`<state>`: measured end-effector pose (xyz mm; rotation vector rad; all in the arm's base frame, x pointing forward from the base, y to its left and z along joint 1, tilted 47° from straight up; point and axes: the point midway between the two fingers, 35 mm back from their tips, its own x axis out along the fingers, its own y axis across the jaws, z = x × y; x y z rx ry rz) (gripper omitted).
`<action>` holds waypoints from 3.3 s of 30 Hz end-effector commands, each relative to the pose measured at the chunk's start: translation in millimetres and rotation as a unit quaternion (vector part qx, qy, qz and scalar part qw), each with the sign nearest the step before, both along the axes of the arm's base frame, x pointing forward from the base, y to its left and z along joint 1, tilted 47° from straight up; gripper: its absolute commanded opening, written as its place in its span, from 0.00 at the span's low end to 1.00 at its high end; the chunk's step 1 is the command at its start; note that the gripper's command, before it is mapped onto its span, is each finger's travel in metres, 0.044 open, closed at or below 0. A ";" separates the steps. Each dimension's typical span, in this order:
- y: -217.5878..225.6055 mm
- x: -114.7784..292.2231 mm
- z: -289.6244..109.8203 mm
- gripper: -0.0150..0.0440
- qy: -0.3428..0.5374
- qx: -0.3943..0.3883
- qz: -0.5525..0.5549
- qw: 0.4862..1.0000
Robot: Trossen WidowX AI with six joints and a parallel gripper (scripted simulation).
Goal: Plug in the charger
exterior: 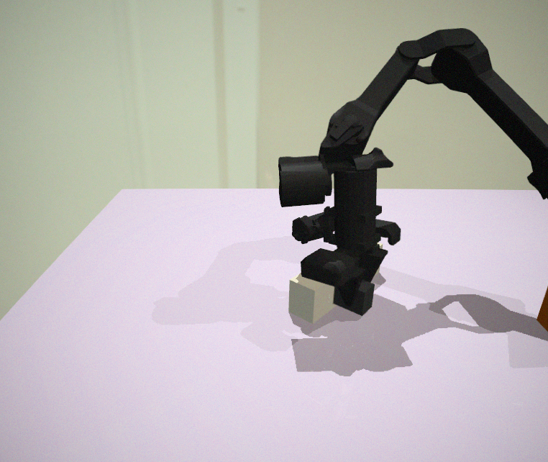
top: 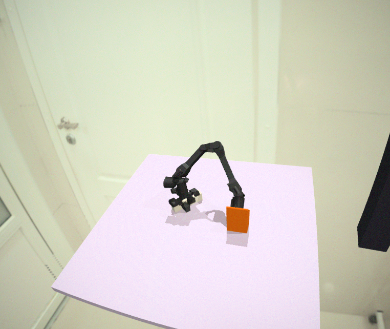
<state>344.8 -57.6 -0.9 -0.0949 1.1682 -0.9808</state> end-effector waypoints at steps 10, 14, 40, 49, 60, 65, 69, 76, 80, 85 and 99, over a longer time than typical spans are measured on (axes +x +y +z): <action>-3.3 6.2 3.9 0.25 -0.013 -0.007 0.000 1.000; -3.7 6.2 3.6 0.25 -0.013 -0.007 0.000 1.000; -0.1 -0.2 -1.5 0.25 0.000 0.000 0.001 1.000; -0.1 -0.2 -1.5 0.34 0.000 0.000 0.001 1.000; -0.1 -0.2 -1.5 0.83 0.000 0.000 0.001 1.000; 0.0 -0.5 -1.7 1.00 0.000 0.000 0.001 1.000; 0.4 -1.5 -2.4 1.00 -0.002 -0.001 0.001 1.000; 1.4 -3.7 -3.8 1.00 -0.004 -0.002 0.000 1.000; 1.9 -4.9 -4.7 1.00 -0.006 -0.003 0.000 1.000; 2.6 -6.5 -5.7 1.00 -0.008 -0.004 0.000 1.000; 4.2 -10.5 -8.2 1.00 -0.012 -0.007 0.000 1.000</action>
